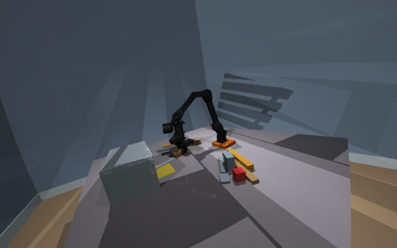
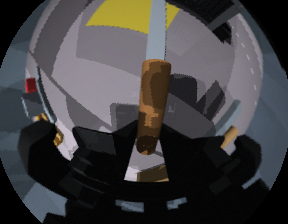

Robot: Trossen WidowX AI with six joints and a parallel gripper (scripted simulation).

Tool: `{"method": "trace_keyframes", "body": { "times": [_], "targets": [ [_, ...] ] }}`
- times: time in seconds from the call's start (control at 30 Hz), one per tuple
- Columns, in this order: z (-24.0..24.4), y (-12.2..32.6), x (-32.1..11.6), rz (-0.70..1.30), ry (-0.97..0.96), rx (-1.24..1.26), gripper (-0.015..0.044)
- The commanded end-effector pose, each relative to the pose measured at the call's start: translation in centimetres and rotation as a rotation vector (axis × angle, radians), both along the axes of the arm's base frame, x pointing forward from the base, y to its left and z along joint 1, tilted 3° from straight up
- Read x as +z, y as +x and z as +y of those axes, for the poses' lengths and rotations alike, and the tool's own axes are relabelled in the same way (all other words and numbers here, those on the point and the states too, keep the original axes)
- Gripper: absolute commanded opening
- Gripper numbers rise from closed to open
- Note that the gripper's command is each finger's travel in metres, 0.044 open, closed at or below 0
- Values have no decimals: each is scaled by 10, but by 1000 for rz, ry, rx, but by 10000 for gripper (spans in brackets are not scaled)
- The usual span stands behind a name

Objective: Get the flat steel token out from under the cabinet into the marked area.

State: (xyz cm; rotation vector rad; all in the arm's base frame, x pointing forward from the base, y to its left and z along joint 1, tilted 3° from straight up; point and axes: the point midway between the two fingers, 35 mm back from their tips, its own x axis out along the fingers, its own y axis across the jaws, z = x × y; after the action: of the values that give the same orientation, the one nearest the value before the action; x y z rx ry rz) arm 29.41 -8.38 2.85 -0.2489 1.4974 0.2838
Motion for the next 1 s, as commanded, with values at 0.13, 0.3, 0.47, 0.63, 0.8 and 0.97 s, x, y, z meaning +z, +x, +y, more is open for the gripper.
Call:
{"method": "trace_keyframes", "body": {
  "times": [0.13,0.3,0.47,0.63,0.8,0.97],
  "targets": [
    [-5,-13,-2,3,0,0,0],
    [-8,-20,-2,4,0,0,0],
    [-10,-27,-3,4,0,0,0],
    [-13,-34,-3,5,-1,0,0],
    [-16,-41,-4,5,-1,0,0],
    [-19,-49,-4,6,-1,0,0]
  ]
}}
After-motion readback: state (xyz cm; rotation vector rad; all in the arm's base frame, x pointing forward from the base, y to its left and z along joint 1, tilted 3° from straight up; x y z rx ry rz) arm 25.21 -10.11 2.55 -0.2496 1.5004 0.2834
